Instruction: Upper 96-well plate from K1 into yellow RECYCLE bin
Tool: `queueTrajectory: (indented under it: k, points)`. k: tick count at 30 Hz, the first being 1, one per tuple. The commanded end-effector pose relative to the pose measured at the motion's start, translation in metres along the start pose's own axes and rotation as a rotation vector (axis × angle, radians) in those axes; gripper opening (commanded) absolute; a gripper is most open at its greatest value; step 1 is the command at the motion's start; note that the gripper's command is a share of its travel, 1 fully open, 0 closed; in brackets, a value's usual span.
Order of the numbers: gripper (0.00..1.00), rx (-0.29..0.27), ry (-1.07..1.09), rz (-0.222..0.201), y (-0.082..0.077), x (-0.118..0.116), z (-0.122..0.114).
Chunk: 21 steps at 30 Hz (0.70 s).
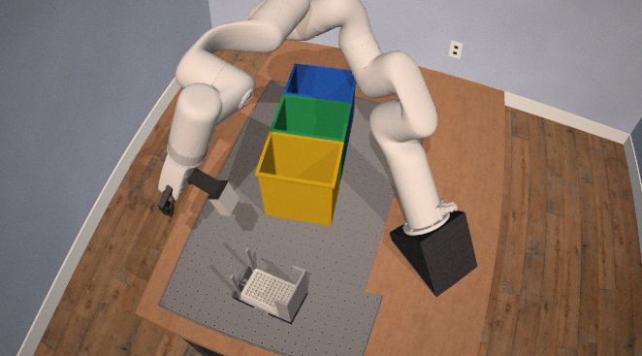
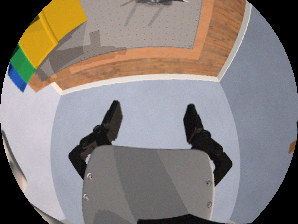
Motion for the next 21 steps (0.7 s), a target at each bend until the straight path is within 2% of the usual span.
queueTrajectory:
  k: [1,17,19,21]
  points:
    - [1.0,-0.002,0.001,-0.005,-0.0021,0.0007,-0.0006]
    - [1.0,-0.002,0.001,-0.005,-0.0021,0.0007,-0.0006]
    - [1.0,0.011,0.066,-0.011,-0.011,-0.0041,-0.0014]
    - [1.0,0.024,0.131,-0.017,-0.0121,-0.0051,-0.0022]
Point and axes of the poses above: the point where the finger pads meet when closed, its own y axis out along the fingers, its own x axis across the jaws, z = x × y, the point moved 6 cm from there along -y, back along the fingers, and after that the axes turned 5 degrees about y, right-handed, at the moved point
